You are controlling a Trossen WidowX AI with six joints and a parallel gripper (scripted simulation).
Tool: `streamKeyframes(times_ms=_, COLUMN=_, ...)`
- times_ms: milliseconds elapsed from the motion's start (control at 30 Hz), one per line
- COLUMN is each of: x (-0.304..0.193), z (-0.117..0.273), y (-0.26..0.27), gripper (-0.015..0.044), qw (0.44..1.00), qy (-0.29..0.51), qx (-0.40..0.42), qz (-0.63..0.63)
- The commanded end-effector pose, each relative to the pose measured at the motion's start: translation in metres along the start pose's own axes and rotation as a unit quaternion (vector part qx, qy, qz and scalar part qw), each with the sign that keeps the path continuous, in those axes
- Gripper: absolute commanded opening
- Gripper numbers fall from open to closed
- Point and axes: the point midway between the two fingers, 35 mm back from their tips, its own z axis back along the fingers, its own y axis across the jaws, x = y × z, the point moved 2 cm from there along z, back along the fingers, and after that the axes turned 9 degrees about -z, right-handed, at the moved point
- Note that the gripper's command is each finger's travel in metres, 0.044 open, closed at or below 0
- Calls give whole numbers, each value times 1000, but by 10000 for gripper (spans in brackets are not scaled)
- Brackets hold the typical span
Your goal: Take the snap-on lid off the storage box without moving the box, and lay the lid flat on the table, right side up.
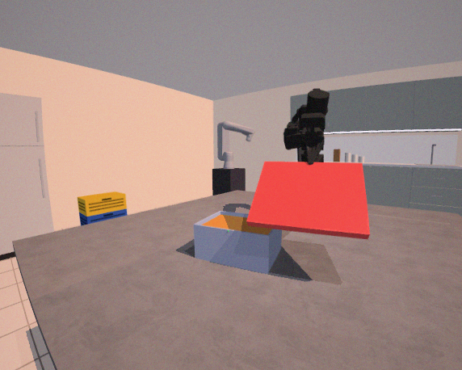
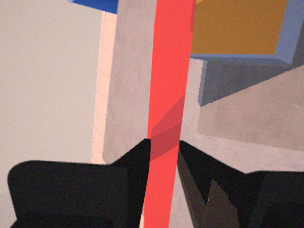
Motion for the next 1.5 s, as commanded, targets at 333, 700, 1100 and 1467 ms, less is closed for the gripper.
streamKeyframes(times_ms=333, x=-27, z=4, y=-3, gripper=0, qw=1000, qy=0, qx=5, qz=-5)
streamKeyframes(times_ms=700, x=-49, z=6, y=-8, gripper=0, qw=1000, qy=0, qx=5, qz=-5)
streamKeyframes(times_ms=1100, x=-72, z=8, y=-13, gripper=0, qw=1000, qy=1, qx=5, qz=-6)
streamKeyframes(times_ms=1467, x=-93, z=10, y=-18, gripper=0, qw=1000, qy=1, qx=4, qz=-7)
